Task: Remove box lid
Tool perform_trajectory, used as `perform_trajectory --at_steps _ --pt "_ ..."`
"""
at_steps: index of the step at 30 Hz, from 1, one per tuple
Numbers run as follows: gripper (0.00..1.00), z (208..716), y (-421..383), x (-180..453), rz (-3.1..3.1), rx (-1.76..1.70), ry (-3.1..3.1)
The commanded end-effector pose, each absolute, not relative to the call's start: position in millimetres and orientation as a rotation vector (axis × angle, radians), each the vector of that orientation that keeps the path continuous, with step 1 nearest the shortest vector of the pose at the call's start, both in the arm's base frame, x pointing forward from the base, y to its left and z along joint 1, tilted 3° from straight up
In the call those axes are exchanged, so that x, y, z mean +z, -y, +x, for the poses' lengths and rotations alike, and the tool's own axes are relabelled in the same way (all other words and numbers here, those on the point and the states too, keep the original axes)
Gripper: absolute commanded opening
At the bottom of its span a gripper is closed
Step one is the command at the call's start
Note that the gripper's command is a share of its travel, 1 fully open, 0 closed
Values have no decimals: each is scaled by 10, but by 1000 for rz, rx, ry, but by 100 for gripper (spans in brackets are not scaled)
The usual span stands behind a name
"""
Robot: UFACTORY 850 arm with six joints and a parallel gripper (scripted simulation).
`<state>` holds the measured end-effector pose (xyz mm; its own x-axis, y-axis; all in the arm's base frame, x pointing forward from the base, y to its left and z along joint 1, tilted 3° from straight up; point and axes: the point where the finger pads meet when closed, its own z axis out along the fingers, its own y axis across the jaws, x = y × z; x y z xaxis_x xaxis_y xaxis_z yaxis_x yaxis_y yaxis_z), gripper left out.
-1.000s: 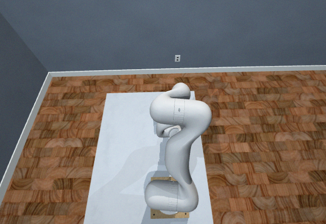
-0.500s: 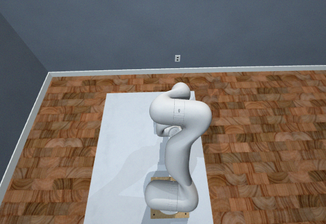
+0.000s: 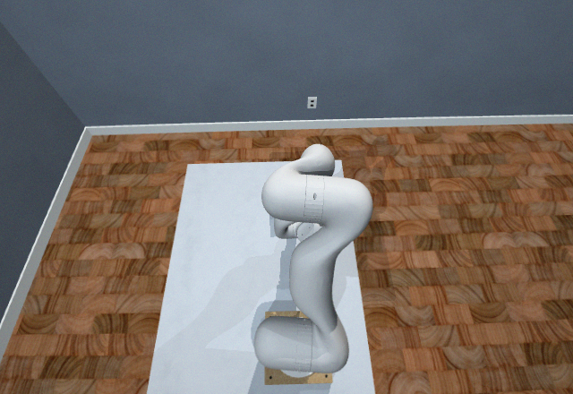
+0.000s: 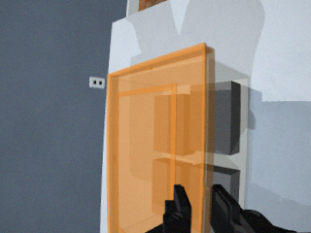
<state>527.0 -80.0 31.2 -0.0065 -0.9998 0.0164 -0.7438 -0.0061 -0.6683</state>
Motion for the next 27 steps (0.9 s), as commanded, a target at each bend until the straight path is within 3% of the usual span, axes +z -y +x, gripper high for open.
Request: perform_trajectory --at_steps 1,27 --pt "0 5275 801 318 -1801 -707 -1801" --pt "0 5286 800 370 -1825 -678 -1825"
